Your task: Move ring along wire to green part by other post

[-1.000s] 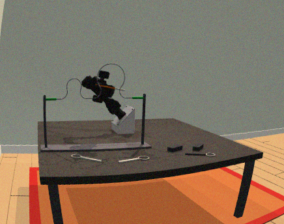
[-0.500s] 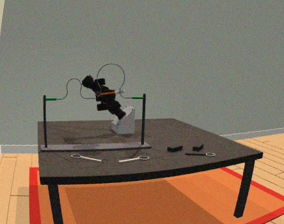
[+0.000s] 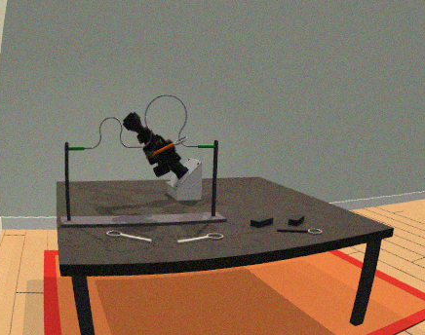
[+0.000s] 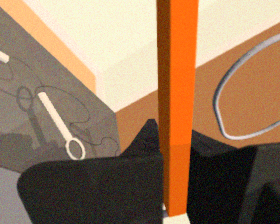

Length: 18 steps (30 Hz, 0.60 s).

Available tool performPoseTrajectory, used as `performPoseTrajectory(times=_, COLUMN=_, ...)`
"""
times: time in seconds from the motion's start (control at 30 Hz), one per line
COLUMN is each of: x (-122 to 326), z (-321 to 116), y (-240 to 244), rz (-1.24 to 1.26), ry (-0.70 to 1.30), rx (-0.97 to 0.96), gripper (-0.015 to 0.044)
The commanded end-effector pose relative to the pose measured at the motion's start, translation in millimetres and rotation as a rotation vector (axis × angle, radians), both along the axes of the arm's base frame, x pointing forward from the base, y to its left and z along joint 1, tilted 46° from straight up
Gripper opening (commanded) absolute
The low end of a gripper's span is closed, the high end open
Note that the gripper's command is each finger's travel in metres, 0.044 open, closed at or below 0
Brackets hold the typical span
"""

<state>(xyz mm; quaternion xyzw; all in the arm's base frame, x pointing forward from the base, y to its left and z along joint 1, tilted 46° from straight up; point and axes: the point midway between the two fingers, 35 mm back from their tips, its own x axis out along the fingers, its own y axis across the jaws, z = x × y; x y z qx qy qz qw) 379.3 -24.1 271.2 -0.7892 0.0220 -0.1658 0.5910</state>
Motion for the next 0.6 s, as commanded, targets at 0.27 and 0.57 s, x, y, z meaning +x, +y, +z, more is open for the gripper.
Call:
performPoseTrajectory(times=0.27, x=1.3, z=-47.7, y=-6.0, rz=0.005, ry=0.045, rx=0.299, gripper=-0.0150)
performPoseTrajectory(times=0.57, x=0.6, z=-81.9, y=-1.3, rz=0.005, ry=0.074, rx=0.518, gripper=-0.0150)
